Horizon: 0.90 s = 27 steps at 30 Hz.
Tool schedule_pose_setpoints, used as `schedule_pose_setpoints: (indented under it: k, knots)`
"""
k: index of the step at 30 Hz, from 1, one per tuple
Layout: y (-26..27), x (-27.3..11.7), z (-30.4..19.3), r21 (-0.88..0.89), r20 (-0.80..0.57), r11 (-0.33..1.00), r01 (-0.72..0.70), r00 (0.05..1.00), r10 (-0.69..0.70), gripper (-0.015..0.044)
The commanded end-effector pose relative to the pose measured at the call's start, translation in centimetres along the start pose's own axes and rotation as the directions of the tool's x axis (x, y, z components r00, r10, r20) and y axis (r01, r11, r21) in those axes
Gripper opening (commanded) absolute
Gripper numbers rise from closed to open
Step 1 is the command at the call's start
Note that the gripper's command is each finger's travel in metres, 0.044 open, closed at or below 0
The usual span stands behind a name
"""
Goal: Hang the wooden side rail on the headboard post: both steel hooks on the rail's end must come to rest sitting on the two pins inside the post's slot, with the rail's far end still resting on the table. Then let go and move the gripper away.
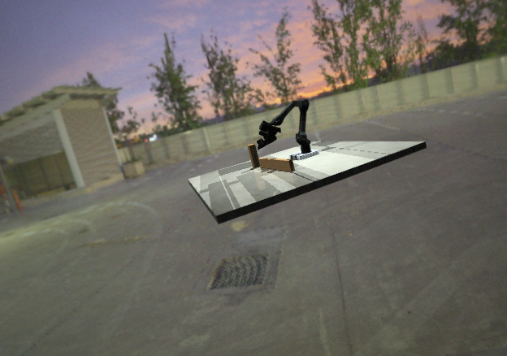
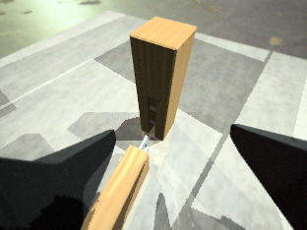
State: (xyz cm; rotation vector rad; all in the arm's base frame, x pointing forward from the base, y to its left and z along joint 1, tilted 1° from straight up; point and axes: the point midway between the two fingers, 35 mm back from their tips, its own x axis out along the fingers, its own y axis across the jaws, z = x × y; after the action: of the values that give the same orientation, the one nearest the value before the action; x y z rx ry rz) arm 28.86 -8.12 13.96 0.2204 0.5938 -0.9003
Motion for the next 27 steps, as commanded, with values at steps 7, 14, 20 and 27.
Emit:
schedule_pose_setpoints:
  k: [7,14,20,27]
  knots:
    - [1.1,0.2,0.1,-0.331,-0.102,0.942,-0.051,0.995,0.018,0.044]
    - [3.0,0.2,-0.1,-0.801,-0.319,0.52,-0.297,0.946,0.048,0.044]
    - [4.2,-0.3,-0.4,-0.865,-0.501,-0.018,-0.501,0.863,0.062,0.044]
    - [5.4,-1.4,-0.5,-0.604,-0.692,-0.606,-0.518,0.718,0.076,0.044]
